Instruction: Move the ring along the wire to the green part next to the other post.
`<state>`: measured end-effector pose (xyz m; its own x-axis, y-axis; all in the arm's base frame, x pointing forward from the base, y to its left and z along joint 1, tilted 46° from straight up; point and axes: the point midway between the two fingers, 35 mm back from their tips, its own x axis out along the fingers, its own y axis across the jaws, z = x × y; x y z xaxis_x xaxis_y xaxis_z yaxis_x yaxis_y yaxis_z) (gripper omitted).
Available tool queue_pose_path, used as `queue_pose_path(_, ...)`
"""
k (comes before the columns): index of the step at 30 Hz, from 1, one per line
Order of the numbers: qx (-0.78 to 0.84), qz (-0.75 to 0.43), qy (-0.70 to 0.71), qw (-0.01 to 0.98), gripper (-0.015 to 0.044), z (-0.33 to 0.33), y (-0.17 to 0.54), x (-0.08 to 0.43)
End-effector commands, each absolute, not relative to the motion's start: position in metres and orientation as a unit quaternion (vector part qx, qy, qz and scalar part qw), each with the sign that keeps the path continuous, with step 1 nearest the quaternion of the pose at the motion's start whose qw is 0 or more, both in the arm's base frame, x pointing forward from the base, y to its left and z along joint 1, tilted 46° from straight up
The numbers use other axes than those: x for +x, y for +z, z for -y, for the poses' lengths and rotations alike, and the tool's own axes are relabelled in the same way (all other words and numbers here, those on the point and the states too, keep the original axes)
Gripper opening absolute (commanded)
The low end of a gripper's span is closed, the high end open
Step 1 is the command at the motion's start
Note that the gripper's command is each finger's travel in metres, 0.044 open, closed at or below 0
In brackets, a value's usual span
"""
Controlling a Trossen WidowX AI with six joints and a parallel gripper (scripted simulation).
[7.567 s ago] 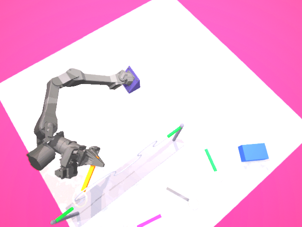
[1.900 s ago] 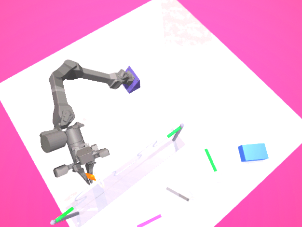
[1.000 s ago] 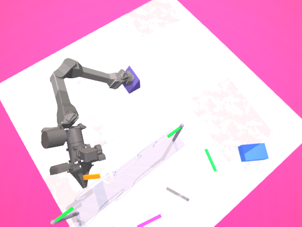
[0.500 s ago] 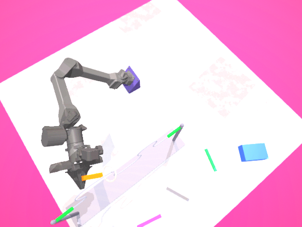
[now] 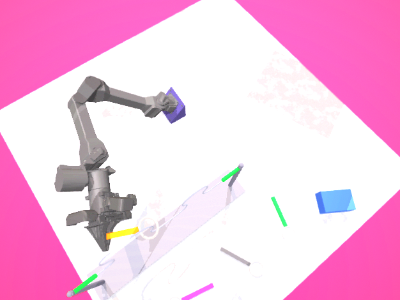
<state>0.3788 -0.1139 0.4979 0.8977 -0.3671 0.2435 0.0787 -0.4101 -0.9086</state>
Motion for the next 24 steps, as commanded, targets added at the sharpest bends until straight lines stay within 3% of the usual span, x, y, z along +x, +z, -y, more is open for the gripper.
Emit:
queue_pose_path(1,-0.826,-0.088,-0.217,0.514,-0.015,0.111,0.499,0.376)
queue_pose_path(24,-0.893,-0.064,-0.248,0.371,-0.015,0.101,0.508,0.37)
